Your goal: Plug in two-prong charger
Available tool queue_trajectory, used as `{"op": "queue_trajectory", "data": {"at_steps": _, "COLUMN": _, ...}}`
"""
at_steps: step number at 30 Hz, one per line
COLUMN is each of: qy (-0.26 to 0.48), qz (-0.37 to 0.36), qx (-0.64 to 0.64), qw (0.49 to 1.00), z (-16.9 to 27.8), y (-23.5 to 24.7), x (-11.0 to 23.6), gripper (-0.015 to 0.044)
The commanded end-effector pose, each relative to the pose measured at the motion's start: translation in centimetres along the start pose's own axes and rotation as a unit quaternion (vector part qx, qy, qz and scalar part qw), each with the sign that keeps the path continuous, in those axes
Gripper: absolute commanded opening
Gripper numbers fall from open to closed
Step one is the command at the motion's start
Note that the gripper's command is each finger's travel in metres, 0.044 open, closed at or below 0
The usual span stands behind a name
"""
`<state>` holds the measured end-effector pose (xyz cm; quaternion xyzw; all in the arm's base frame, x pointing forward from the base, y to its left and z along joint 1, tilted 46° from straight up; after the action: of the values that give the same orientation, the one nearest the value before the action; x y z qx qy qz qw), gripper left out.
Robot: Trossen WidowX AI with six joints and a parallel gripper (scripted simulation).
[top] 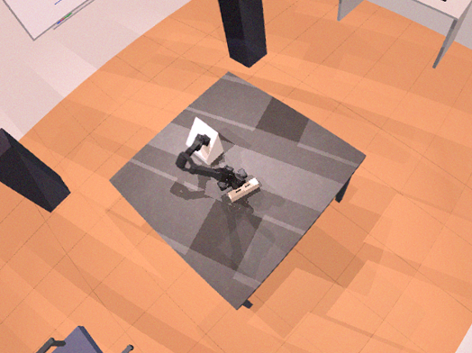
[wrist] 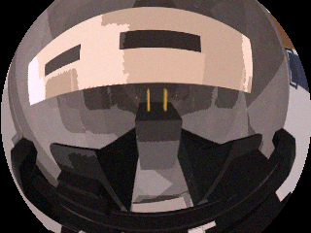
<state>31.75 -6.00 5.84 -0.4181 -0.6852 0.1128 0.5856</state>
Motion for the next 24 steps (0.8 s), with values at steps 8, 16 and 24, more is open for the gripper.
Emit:
{"op": "queue_trajectory", "data": {"at_steps": 8, "qy": 0.0, "qz": 0.002, "qx": 0.002, "qw": 1.0, "z": -0.33, "y": 0.01, "x": 0.0, "gripper": 0.0}}
{"op": "queue_trajectory", "data": {"at_steps": 16, "qy": 0.0, "qz": 0.002, "qx": 0.002, "qw": 1.0, "z": -0.54, "y": 0.04, "x": 0.02, "gripper": 0.0}}
{"op": "queue_trajectory", "data": {"at_steps": 24, "qy": 0.0, "qz": 0.002, "qx": 0.002, "qw": 1.0, "z": -0.64, "y": 0.05, "x": 0.03, "gripper": 0.0}}
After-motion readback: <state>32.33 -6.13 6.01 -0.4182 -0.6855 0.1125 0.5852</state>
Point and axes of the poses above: the point midway between the two fingers, 35 mm back from their tips, its own x axis back along the fingers, its own y axis across the jaws, z = x × y, the point moved 9 cm from there along x, back along the fingers, and after that the axes turned 9 degrees about -x, right-handed, at the moved point
